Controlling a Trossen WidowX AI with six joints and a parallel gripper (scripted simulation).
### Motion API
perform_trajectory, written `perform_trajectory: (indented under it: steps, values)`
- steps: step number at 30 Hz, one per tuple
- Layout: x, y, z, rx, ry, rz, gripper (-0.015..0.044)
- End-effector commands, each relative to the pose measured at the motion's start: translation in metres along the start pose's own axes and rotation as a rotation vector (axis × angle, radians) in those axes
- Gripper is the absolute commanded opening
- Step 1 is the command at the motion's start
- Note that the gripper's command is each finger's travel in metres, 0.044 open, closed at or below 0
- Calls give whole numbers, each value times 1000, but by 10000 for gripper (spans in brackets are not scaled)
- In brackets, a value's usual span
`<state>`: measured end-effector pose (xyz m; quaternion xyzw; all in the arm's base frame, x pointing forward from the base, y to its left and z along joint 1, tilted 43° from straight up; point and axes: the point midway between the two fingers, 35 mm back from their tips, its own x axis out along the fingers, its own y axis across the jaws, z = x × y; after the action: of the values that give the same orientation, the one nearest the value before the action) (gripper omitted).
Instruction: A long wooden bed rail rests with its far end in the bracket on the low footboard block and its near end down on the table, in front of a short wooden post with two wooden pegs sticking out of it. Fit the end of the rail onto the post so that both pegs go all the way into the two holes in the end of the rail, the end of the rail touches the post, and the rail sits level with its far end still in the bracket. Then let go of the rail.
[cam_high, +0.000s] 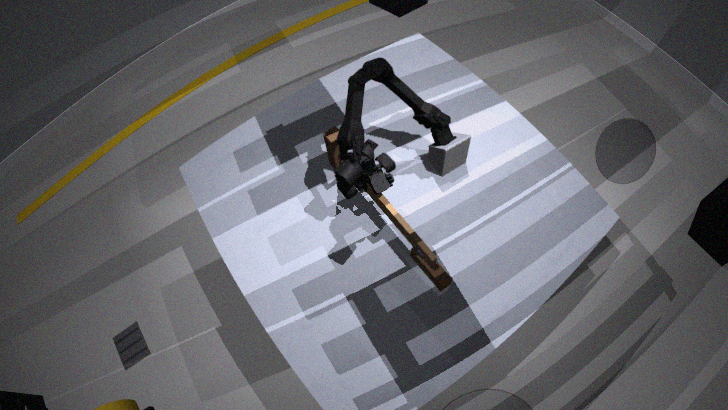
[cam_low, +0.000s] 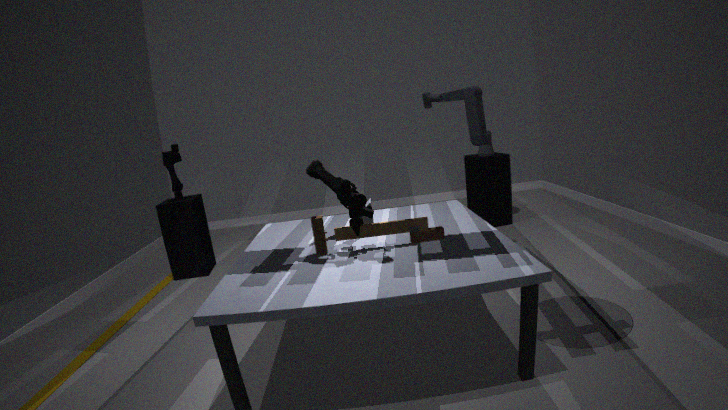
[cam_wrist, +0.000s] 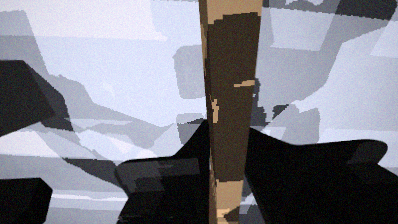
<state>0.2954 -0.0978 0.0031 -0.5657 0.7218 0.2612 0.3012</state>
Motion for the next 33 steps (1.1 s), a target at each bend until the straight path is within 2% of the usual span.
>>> perform_trajectory:
  steps: [1,33]
  values:
    - [-3,-2,-1,-4,-3,-10,0]
    - [-3,-2,-11,-4,-2,-10,0]
